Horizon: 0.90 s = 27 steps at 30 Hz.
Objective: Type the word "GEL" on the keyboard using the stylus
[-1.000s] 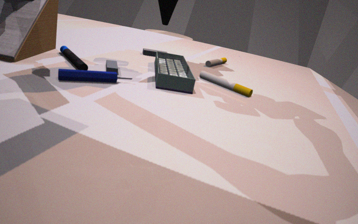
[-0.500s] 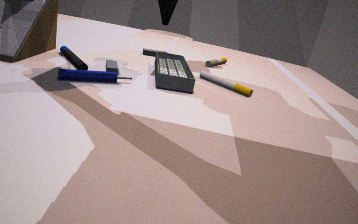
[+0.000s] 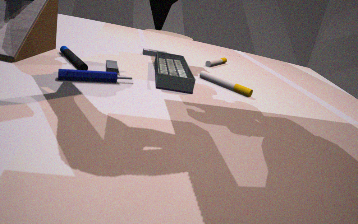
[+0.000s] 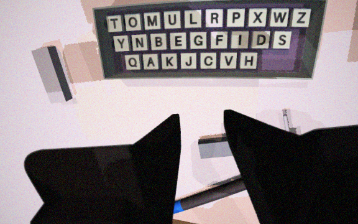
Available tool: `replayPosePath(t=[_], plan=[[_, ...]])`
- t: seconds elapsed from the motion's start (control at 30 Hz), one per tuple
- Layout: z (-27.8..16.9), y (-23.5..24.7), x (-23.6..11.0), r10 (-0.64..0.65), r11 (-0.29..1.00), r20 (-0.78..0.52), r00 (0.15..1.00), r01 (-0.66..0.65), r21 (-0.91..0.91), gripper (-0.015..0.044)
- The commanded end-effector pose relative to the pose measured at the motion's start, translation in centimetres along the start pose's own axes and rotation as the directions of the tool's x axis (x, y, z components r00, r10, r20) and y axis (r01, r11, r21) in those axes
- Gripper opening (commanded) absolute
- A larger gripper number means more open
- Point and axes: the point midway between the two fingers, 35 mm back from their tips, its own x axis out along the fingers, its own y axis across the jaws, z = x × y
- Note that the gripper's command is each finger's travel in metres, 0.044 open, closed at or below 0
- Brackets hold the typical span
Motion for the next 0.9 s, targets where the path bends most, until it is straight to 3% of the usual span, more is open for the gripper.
replayPosePath(t=[0.0, 0.27, 0.53, 0.87], plan=[[-2.0, -3.1, 0.0, 0.089, 0.995, 0.069, 0.994, -0.086, -0.056, 0.0150], [-6.4, -7.5, 0.5, 0.145, 0.979, 0.252, 0.957, -0.102, -0.177, 0.0150], [-10.2, -10.2, 1.2, 0.045, 0.958, 0.436, 0.899, 0.086, -0.274, 0.0150], [-10.5, -10.4, 1.3, 0.031, 0.954, 0.449, 0.893, 0.108, -0.280, 0.0150]])
